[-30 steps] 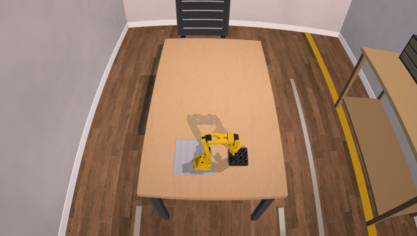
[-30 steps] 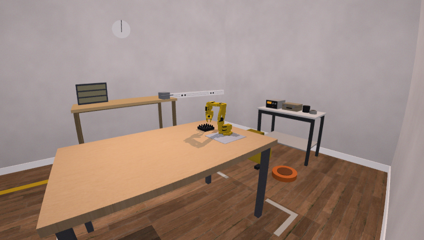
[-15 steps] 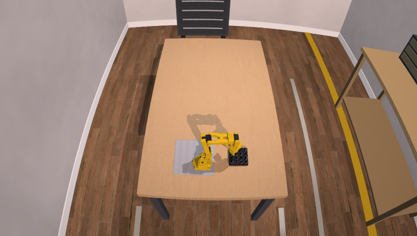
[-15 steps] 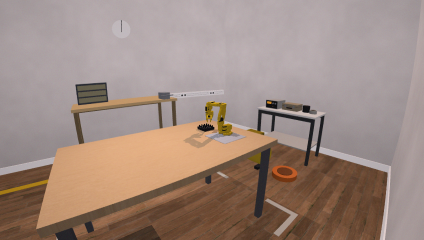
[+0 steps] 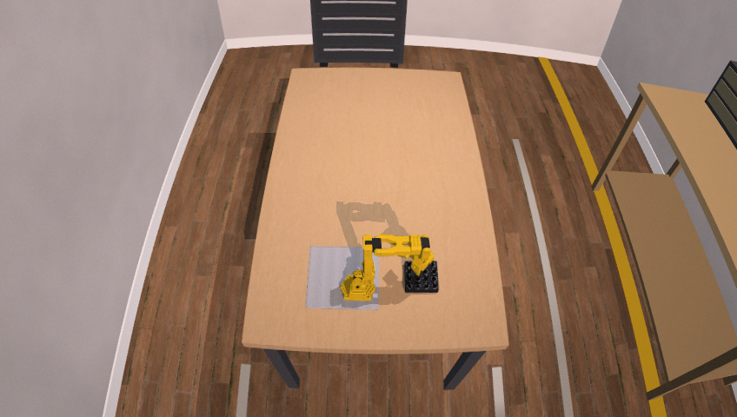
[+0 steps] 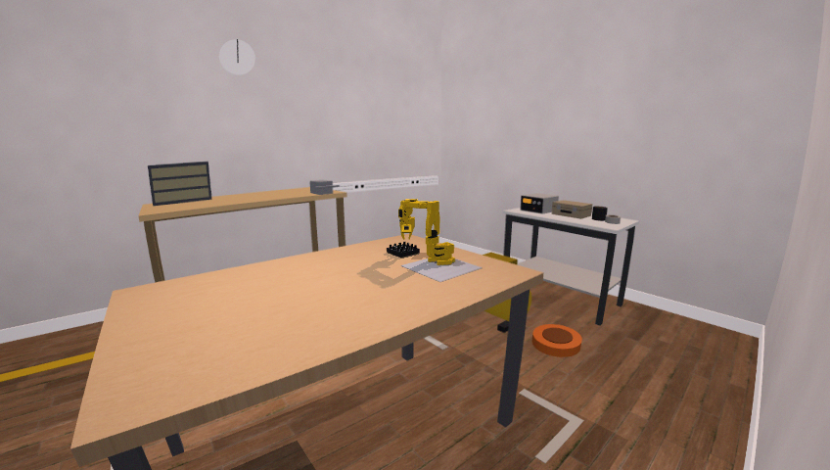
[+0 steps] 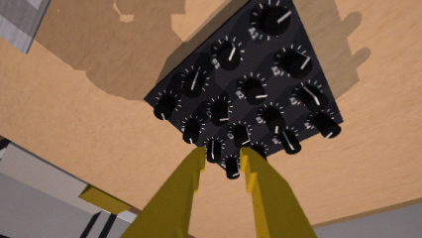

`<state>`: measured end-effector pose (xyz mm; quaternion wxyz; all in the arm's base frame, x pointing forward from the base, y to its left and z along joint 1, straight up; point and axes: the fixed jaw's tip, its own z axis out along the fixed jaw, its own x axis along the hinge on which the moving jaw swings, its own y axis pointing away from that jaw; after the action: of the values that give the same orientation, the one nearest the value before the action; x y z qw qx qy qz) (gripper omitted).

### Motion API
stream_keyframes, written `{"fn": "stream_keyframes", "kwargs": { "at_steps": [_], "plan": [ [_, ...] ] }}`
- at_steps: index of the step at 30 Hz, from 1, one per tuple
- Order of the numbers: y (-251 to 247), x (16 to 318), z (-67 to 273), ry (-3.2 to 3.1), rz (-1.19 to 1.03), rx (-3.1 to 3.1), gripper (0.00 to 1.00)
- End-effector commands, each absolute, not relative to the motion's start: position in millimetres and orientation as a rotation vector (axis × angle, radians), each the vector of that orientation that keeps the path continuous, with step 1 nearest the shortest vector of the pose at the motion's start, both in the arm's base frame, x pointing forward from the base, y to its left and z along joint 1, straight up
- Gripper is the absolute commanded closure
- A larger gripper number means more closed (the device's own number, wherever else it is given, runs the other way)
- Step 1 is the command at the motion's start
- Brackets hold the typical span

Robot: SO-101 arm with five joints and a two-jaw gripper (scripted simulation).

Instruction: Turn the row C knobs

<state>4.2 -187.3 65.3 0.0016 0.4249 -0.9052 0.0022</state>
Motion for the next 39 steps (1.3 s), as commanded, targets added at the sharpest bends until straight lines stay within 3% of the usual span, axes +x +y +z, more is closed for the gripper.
{"fn": "stream_keyframes", "kwargs": {
  "at_steps": [1,39],
  "plan": [
    [-195.5,2.8,66.5,-2.848,-0.007,1.332,0.90],
    [-212.7,3.7,63.2,-2.848,-0.007,1.332,0.90]
  ]
}}
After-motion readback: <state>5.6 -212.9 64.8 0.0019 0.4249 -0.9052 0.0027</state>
